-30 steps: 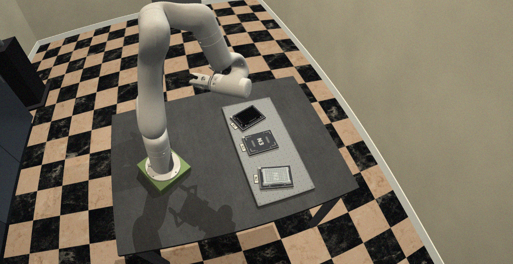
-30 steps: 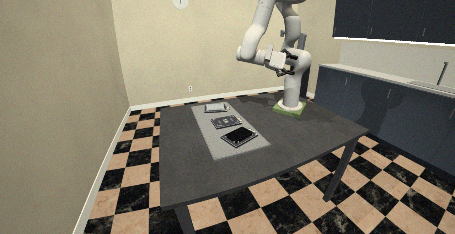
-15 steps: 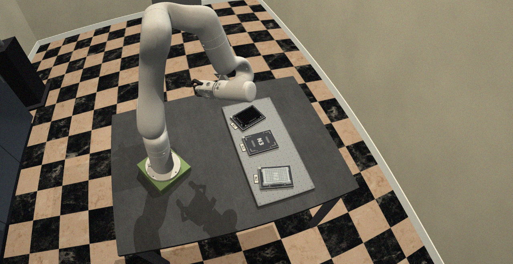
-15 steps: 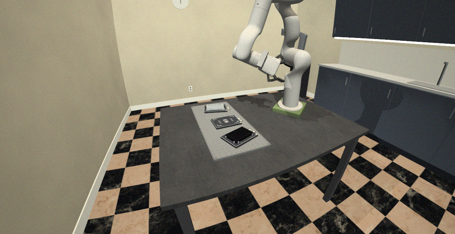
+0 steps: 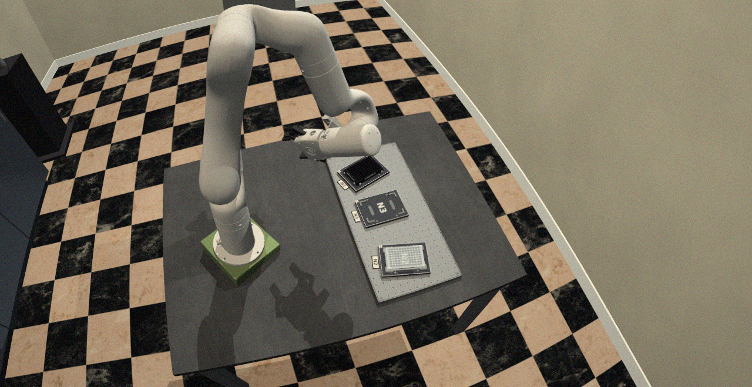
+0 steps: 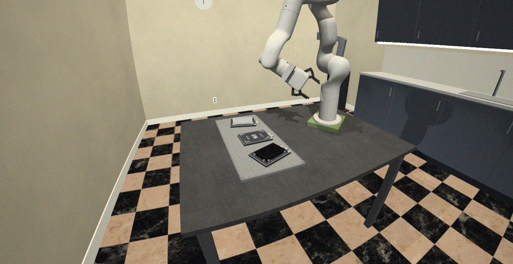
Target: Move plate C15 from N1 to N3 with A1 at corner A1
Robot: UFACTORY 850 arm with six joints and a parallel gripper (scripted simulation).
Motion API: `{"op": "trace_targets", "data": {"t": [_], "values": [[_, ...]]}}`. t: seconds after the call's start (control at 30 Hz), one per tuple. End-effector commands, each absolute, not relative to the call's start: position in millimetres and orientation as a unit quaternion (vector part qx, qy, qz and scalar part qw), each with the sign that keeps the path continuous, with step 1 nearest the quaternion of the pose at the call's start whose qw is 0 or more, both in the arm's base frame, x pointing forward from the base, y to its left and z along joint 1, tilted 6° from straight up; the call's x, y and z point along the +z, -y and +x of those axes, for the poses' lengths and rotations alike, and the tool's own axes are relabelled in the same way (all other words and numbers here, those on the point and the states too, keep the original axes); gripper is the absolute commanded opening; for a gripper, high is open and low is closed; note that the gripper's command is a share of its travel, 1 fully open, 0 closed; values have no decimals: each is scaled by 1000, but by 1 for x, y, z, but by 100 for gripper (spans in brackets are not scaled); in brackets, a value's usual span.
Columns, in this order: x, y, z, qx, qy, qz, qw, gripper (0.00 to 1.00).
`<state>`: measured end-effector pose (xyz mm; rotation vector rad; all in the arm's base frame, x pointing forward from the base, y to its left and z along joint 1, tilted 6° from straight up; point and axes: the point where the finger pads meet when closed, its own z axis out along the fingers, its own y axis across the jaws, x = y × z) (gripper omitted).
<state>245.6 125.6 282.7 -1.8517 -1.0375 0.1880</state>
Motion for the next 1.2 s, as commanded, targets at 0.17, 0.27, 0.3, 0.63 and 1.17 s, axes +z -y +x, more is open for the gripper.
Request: {"op": "trace_targets", "data": {"t": [0.17, 0.27, 0.3, 0.63, 1.17], "values": [[262, -104, 262, 82, 388, -806, 441, 100], [253, -94, 269, 83, 359, -834, 411, 100], [250, -90, 271, 83, 358, -835, 410, 100], [230, -65, 286, 83, 316, -870, 370, 100], [195, -7, 315, 74, 224, -928, 289, 100]]}}
